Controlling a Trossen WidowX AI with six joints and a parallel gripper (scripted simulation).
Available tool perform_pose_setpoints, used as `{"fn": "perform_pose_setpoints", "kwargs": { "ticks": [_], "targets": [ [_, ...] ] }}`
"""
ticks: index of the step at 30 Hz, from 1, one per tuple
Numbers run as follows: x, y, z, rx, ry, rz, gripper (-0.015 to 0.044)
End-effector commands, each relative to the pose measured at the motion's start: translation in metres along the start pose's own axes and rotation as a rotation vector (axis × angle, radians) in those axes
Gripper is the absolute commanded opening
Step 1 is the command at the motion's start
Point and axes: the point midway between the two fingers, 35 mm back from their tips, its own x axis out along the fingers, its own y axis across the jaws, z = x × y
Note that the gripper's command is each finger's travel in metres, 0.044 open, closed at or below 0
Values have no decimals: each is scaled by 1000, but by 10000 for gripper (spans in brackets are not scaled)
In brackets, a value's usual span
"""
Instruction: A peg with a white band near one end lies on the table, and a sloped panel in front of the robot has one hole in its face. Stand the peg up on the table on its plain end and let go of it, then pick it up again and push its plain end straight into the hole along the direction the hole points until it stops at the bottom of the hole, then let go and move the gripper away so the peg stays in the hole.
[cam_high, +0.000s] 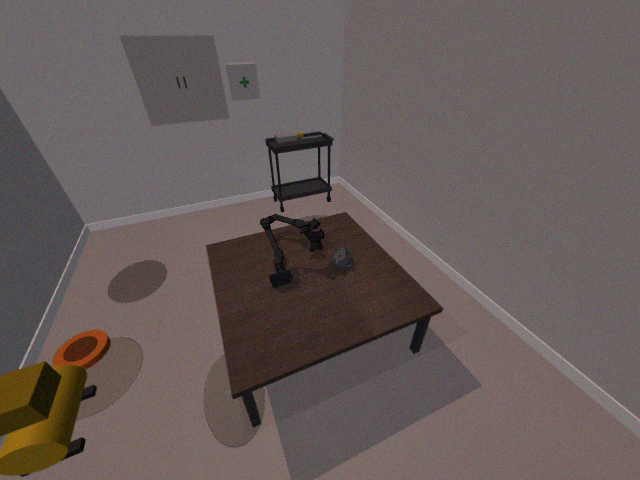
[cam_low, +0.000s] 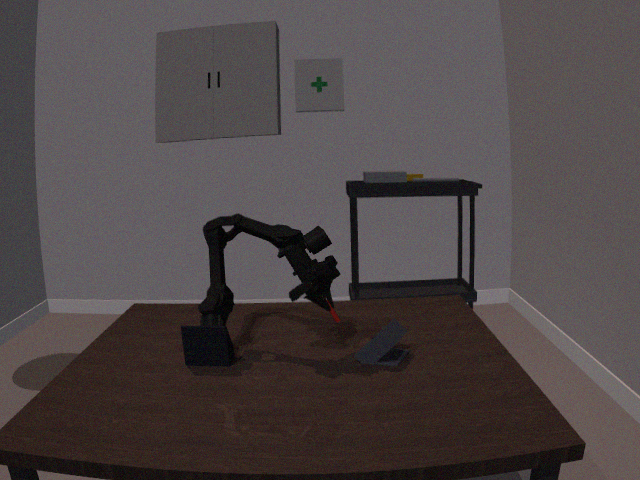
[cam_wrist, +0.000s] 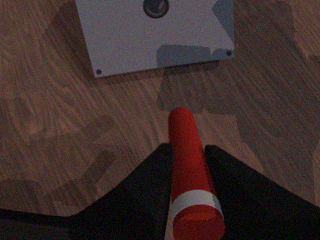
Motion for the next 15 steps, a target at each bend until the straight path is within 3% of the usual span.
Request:
{"fn": "perform_pose_setpoints", "kwargs": {
  "ticks": [1,15],
  "targets": [
    [3,-2,4,18,-25,4,0],
    [6,2,18,44,-98,35,0]
  ]
}}
